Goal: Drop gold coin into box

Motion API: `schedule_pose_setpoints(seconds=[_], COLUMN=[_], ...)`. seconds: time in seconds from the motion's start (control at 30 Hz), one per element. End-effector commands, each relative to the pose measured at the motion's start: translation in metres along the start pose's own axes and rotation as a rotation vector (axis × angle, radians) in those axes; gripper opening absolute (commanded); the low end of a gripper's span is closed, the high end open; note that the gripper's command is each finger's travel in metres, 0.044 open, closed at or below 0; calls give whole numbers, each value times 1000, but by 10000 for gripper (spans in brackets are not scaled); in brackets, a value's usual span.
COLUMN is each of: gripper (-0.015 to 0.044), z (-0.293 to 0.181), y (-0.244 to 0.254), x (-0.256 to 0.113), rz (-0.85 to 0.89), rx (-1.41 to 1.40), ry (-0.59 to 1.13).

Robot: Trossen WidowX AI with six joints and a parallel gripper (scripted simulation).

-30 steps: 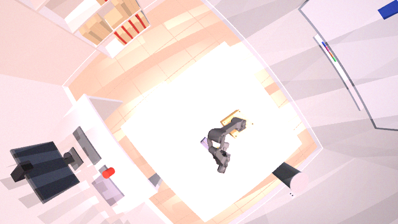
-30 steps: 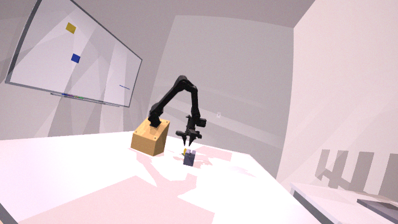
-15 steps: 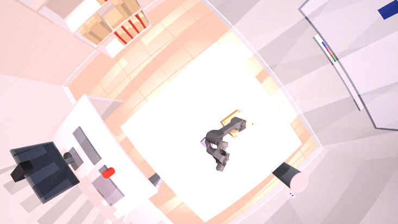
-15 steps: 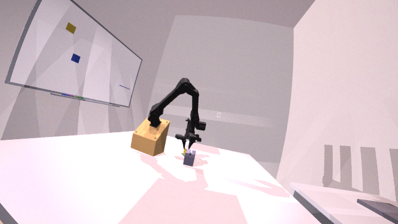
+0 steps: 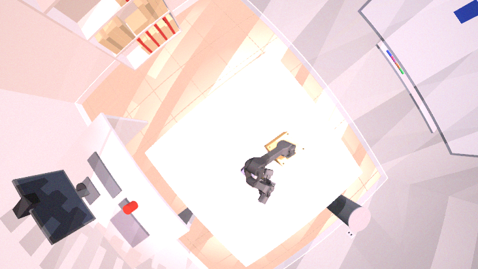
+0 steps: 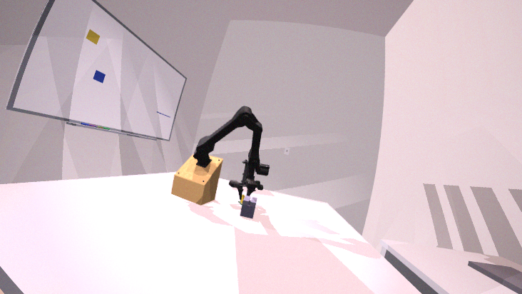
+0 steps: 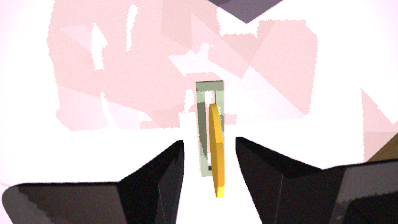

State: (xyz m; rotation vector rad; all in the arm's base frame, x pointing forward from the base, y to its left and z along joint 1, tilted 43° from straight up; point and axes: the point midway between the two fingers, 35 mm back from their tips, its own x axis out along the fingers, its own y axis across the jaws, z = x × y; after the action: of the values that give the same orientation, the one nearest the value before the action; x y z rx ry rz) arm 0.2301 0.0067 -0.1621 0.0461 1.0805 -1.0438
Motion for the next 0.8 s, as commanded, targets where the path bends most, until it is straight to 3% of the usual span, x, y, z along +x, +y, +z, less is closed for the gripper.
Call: schedule_pose_setpoints(seconds=[0.0,0.2,0.4,0.77], gripper=[161,161,3,0], z=[0,0,0,0], y=[-2,-3,-3,-3], x=[8,14,14,14], rz=[-5,-7,-7,-7], rx=[-4,-4,-4,-4], ry=[-3,-3,-3,-3])
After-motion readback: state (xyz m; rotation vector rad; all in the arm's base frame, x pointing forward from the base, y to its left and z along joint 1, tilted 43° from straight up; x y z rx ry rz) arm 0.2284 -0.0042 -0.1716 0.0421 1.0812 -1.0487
